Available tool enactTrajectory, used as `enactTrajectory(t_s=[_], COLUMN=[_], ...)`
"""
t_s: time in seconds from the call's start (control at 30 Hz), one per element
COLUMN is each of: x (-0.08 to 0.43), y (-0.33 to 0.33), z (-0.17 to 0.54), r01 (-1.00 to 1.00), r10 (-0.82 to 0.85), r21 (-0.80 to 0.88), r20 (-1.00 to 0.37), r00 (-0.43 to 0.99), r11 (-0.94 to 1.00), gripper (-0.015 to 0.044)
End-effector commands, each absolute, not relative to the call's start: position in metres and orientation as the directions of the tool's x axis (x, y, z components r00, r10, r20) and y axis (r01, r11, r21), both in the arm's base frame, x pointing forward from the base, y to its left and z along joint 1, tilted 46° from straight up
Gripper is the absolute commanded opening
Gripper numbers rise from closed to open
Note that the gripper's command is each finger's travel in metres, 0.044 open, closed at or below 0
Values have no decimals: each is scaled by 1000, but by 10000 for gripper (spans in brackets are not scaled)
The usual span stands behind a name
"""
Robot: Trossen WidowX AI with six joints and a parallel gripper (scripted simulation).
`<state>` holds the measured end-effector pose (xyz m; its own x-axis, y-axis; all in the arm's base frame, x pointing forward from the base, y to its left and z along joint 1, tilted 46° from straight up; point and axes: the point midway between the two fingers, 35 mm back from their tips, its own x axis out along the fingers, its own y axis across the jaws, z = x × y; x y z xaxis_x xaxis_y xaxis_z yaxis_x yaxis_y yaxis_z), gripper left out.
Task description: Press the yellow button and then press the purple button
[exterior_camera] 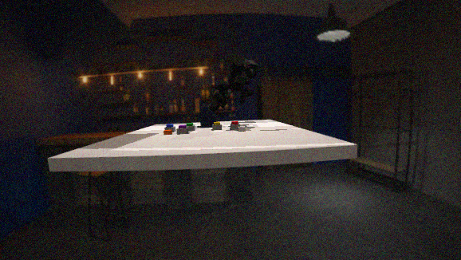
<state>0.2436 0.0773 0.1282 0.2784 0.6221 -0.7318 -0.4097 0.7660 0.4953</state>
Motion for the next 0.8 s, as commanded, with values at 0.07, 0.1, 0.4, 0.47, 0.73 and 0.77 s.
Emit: enactTrajectory(t_s=[0.07,0.1,0.4,0.47,0.73,0.77], x=[225,221,205,205,198,198], y=[30,24,6,8,50,50], z=[82,77,65,63,22,22], r01=[-205,-173,-56,-56,-56,-56], r10=[632,645,709,708,710,710], r21=[612,634,715,715,717,717], r20=[-774,-764,-698,-698,-697,-697], r00=[40,5,-102,-102,-102,-102], r11=[763,753,697,697,695,695], gripper=[400,400,400,374,164,138])
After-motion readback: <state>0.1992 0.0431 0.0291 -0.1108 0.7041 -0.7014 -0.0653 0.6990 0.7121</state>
